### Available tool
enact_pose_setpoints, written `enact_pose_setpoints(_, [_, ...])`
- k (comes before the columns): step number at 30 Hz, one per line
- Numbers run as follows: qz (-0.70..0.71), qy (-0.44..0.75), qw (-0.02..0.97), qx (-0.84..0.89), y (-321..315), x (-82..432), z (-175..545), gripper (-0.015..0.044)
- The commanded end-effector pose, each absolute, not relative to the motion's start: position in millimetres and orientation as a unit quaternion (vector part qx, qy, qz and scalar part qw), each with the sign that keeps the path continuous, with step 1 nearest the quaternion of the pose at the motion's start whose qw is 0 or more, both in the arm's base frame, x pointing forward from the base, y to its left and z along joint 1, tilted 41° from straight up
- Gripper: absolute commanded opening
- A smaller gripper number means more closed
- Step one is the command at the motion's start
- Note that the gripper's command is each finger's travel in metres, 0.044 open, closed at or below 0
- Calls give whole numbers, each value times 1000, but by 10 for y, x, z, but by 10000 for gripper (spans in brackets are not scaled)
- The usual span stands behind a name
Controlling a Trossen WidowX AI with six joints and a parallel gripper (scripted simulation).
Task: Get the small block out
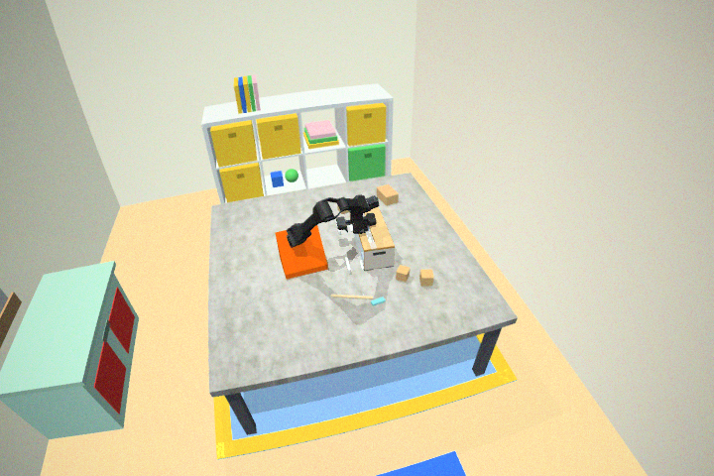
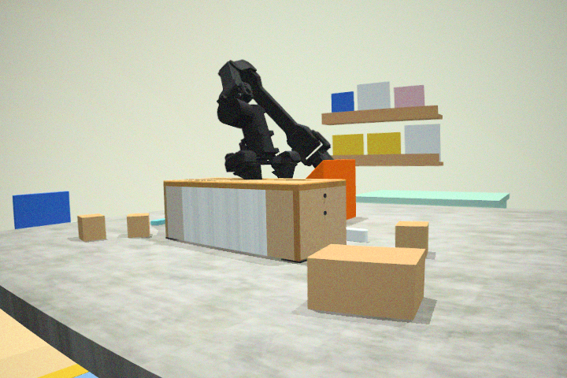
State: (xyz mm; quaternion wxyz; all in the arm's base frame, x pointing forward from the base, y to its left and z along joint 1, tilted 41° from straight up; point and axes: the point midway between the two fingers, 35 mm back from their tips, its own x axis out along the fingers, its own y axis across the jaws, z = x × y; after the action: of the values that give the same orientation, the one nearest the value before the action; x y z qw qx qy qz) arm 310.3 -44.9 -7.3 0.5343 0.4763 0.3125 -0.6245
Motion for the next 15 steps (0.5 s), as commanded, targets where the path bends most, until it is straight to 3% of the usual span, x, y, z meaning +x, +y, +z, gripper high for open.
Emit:
enact_pose_setpoints(1, [-626, 312, 533, 476, -423, 3112, -110, 400])
enact_pose_setpoints(15, [-626, 312, 533, 476, -321, 3149, -200, 400])
